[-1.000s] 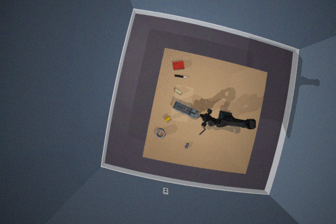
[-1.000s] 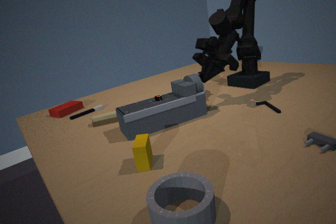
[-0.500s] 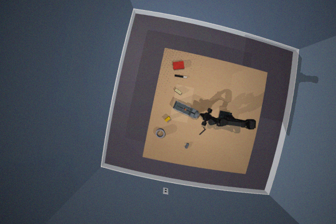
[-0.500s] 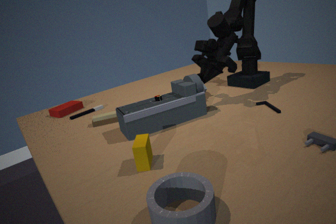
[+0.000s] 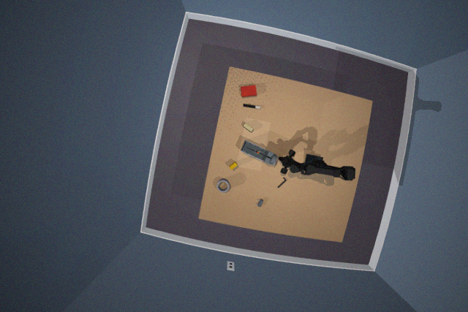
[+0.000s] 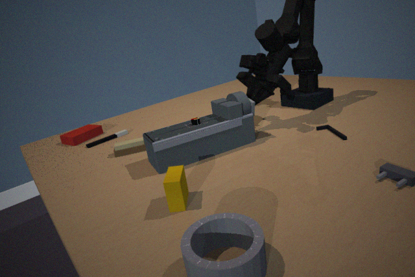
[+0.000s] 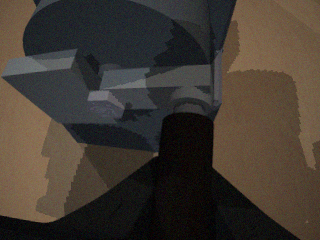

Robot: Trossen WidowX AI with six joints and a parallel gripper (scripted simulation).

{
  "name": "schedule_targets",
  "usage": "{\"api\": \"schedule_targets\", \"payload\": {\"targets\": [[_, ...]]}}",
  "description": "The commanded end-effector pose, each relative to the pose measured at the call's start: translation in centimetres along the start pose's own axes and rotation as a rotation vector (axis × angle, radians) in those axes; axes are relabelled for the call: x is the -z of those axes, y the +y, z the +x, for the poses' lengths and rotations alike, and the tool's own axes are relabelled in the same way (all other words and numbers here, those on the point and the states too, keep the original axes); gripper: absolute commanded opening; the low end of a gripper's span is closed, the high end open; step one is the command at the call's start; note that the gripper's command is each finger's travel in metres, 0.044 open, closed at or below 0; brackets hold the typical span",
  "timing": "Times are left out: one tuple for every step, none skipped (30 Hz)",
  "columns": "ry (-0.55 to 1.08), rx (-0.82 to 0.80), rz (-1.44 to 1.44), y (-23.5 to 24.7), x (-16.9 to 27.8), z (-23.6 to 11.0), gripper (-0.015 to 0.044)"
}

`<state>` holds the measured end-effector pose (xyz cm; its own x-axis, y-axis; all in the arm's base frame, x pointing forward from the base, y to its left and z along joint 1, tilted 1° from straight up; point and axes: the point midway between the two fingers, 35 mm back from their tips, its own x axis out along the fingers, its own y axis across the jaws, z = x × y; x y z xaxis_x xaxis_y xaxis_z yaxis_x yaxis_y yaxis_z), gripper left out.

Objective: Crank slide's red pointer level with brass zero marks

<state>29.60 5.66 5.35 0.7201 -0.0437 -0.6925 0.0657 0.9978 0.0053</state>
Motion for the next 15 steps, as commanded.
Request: {"api": "schedule_targets", "payload": {"targets": [[0.012, 0.006, -0.001, -0.2, 0.7, 0.7, 0.0000], [0.012, 0.006, -0.001, -0.2, 0.8, 0.8, 0.0000], [0.012, 0.006, -0.001, -0.2, 0.9, 0.9, 0.0000], [0.012, 0.006, -0.001, -0.2, 1.0, 1.0, 0.0000], [0.012, 0.006, -0.001, -0.2, 1.0, 1.0, 0.0000], [0.012, 0.006, -0.001, -0.1, 1.1, 1.1, 0.0000], [0.012, 0.006, -0.001, -0.1, 1.2, 1.2, 0.0000], [0.012, 0.006, -0.001, 0.0, 1.3, 1.3, 0.0000], [0.012, 0.006, -0.001, 0.0, 1.4, 1.4, 0.0000], [0.012, 0.006, -0.001, 0.1, 1.5, 1.5, 0.0000], [0.012, 0.006, -0.001, 0.1, 1.6, 1.6, 0.0000], [0.012, 0.005, -0.001, 0.2, 1.7, 1.7, 0.0000], [0.012, 0.005, -0.001, 0.3, 1.8, 1.8, 0.0000], [0.012, 0.005, -0.001, 0.4, 1.9, 1.9, 0.0000], [0.012, 0.005, -0.001, 0.5, 2.0, 2.0, 0.0000]]}}
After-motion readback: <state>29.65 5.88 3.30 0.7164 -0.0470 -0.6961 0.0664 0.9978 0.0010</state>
